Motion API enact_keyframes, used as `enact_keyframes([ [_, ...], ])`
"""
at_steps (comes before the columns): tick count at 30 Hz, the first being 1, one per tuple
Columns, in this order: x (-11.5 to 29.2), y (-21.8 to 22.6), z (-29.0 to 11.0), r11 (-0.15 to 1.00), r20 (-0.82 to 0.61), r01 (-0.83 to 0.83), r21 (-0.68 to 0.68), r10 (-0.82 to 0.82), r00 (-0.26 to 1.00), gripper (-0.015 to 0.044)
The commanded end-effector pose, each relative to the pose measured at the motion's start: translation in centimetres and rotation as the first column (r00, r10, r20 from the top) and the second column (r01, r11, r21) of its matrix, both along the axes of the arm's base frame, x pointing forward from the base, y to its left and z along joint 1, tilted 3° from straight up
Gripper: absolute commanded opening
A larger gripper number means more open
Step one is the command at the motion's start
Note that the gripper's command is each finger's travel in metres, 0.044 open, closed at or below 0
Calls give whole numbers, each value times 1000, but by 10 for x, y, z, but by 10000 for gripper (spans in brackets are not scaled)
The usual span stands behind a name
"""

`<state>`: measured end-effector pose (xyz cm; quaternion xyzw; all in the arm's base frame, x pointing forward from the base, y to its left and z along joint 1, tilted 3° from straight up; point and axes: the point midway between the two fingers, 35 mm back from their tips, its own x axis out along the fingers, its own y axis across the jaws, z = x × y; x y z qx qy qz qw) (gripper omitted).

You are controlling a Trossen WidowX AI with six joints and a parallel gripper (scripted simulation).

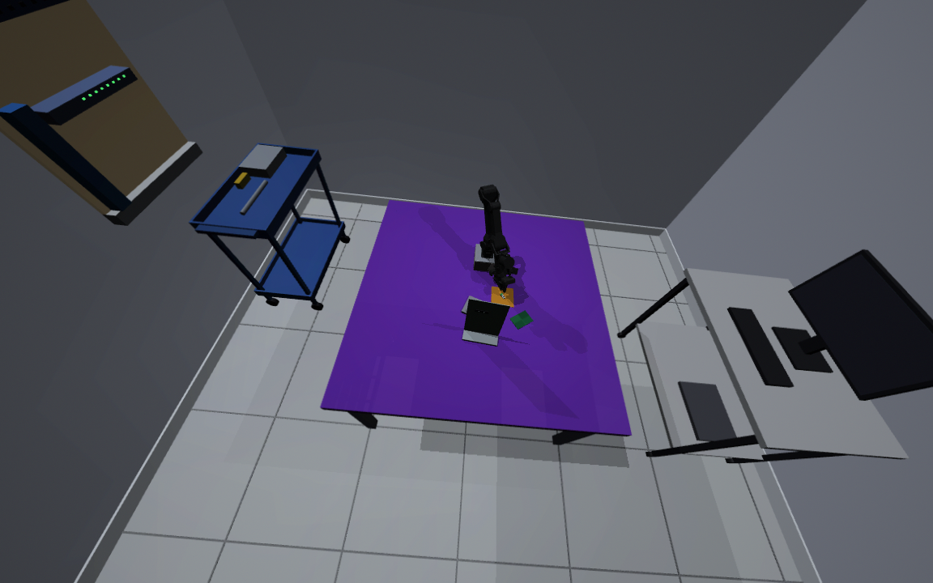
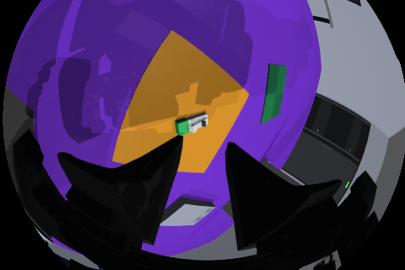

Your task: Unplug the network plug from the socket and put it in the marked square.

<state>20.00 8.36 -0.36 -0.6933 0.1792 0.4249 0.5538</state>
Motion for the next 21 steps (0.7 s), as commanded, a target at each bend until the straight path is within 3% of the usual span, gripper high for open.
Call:
enact_keyframes([
  [1, 2, 0, 5, 1000, 8, 8, 3, -8, 1000, 156],
  [21, 5, 3, 28, 1000, 9, 7, 4, -7, 1000, 156],
])
